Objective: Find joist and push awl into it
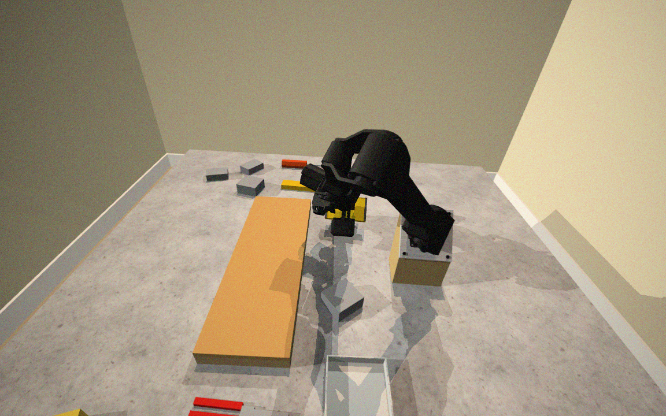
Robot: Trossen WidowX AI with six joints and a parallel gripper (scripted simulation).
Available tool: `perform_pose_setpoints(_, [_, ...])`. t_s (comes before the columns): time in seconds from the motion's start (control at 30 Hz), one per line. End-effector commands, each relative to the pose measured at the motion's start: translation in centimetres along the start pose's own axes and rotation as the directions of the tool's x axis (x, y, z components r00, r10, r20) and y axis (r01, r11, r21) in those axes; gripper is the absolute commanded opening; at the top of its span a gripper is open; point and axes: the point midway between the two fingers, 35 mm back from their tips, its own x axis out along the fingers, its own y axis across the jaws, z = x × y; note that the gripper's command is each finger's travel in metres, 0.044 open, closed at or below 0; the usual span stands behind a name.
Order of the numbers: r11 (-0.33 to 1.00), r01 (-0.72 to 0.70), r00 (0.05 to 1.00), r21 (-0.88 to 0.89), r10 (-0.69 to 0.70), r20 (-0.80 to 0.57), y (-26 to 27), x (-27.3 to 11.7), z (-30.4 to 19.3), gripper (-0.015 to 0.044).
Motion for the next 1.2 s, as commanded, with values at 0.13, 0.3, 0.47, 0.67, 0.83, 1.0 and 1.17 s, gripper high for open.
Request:
perform_pose_setpoints(0.13, [0.998,0.069,0.998,0.012,-0.069,0.012,-0.1,-0.3,0.2,0.0000])
perform_pose_setpoints(0.3, [0.995,0.102,0.995,0.016,-0.102,0.015,0.0,-0.3,0.2,0.0000])
perform_pose_setpoints(0.47, [0.991,0.134,0.991,0.021,-0.135,0.019,0.0,-0.4,0.2,0.0000])
perform_pose_setpoints(0.67, [0.986,0.166,0.986,0.025,-0.167,0.025,0.2,-0.4,0.2,0.0000])
perform_pose_setpoints(0.83, [0.986,0.162,0.986,0.024,-0.163,0.024,0.4,-0.1,0.3,0.0000])
perform_pose_setpoints(1.0, [0.987,0.158,0.987,0.022,-0.159,0.024,1.0,0.4,0.4,0.0000])
perform_pose_setpoints(1.17, [0.988,0.156,0.987,0.019,-0.156,0.027,1.5,0.9,0.5,0.0000])
